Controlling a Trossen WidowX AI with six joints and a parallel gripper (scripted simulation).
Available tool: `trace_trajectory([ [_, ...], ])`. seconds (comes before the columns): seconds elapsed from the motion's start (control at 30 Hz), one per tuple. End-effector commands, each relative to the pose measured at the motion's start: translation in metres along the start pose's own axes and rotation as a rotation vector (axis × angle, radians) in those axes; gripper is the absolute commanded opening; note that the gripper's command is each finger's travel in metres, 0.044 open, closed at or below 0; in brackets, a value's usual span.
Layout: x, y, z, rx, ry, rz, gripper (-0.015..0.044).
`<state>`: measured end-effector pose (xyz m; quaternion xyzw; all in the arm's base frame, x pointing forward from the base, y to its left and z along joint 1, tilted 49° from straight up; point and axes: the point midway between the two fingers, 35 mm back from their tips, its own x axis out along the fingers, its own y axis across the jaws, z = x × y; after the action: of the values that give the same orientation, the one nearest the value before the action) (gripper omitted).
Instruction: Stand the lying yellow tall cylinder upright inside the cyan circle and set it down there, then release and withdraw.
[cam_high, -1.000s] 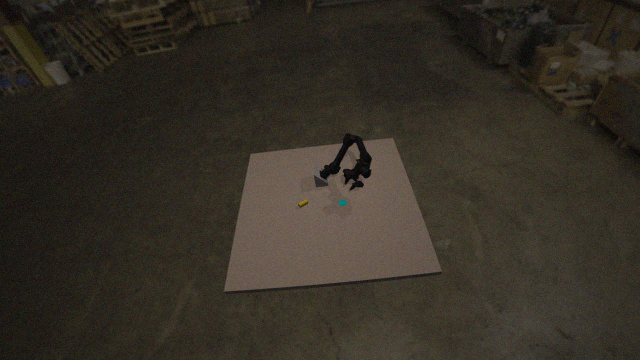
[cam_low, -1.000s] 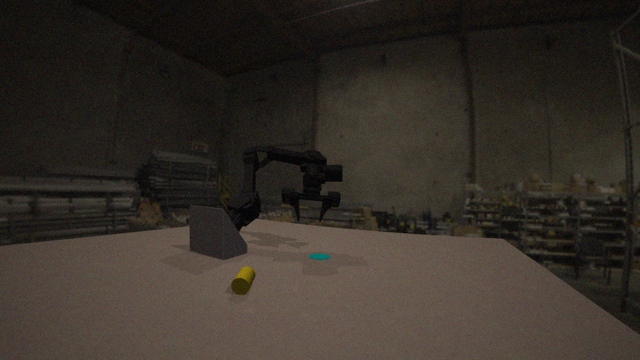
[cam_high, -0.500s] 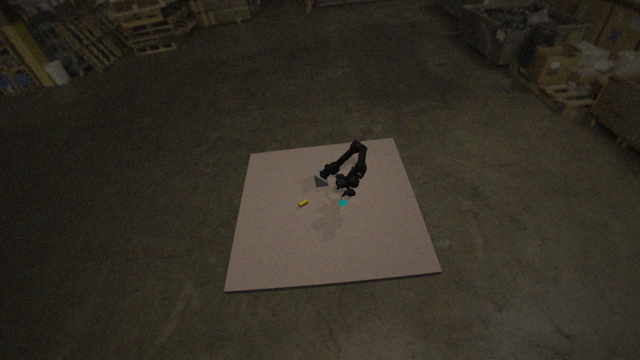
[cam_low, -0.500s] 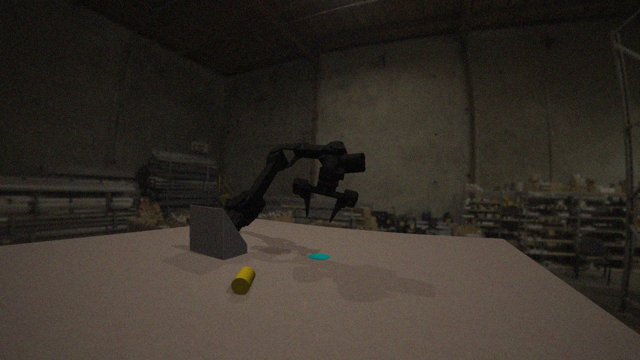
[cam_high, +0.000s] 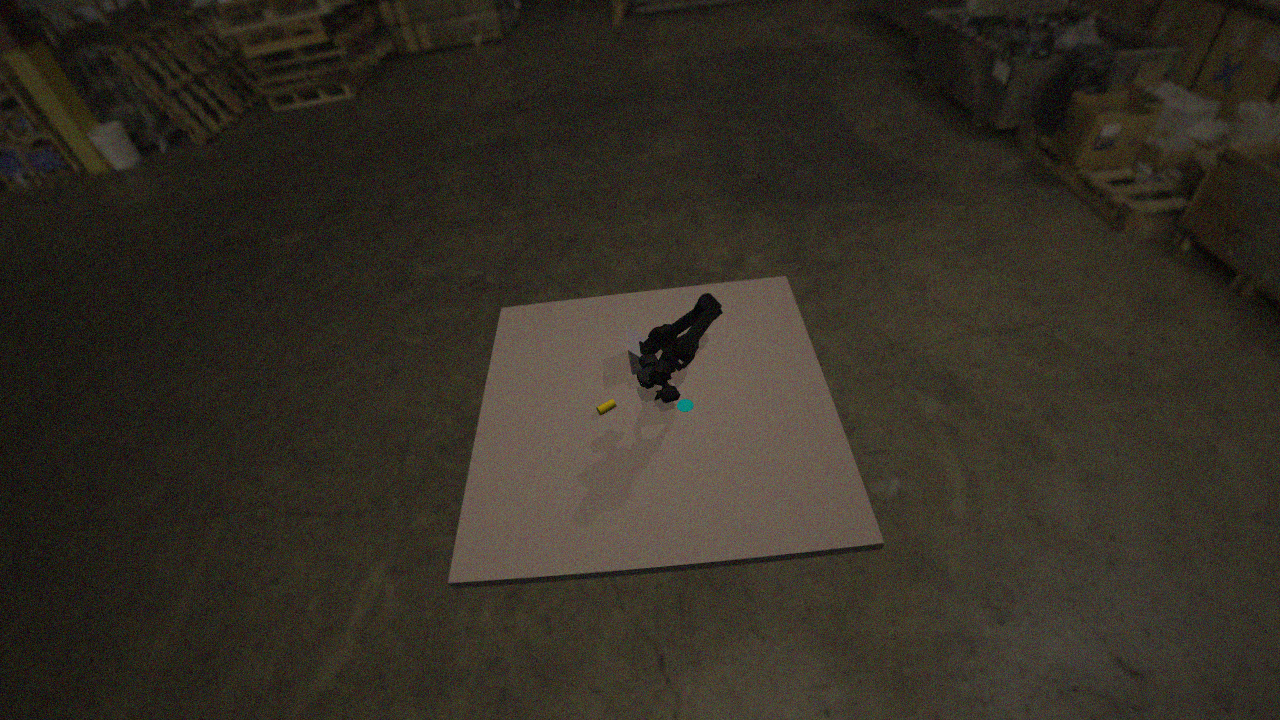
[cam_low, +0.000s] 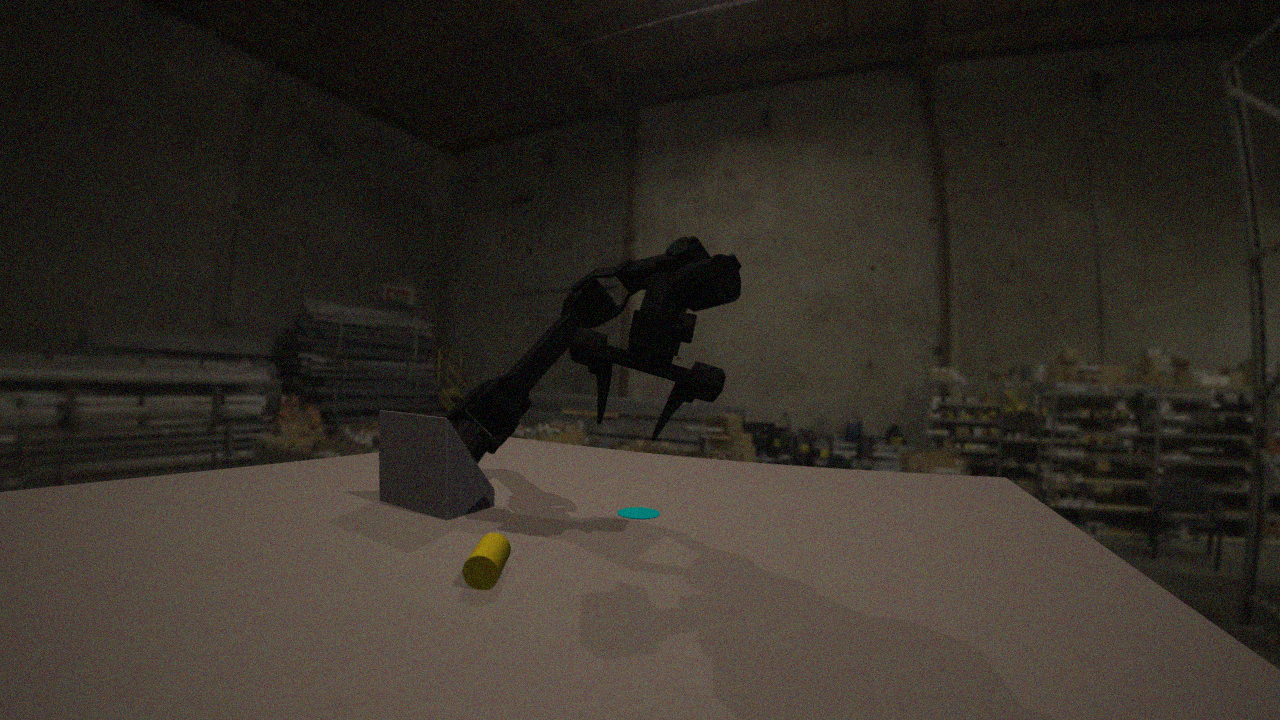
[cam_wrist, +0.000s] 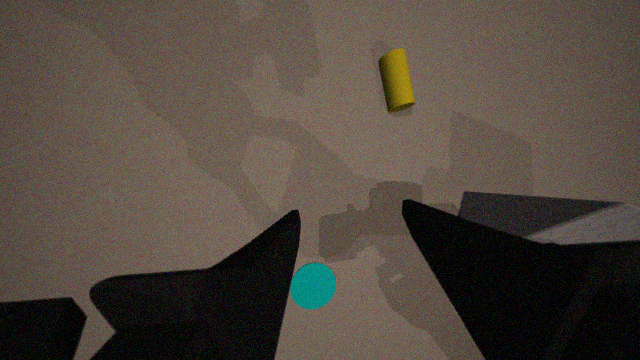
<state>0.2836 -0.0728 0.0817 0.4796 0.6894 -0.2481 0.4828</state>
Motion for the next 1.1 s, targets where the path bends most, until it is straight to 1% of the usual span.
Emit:
trace_trajectory([
  [0.0, 0.008, -0.012, 0.029, -0.008, 0.057, 0.015, 0.0309],
  [0.3, 0.034, -0.052, 0.089, -0.033, 0.178, 0.088, 0.0309],
  [0.63, 0.073, -0.11, 0.139, -0.065, 0.286, 0.233, 0.0309],
  [0.73, 0.082, -0.121, 0.146, -0.072, 0.301, 0.265, 0.0309],
  [0.87, 0.085, -0.122, 0.147, -0.073, 0.303, 0.271, 0.0309],
  [0.93, 0.099, -0.118, 0.145, -0.073, 0.303, 0.271, 0.0309],
  [1.07, 0.141, -0.104, 0.133, -0.073, 0.302, 0.272, 0.0309],
])
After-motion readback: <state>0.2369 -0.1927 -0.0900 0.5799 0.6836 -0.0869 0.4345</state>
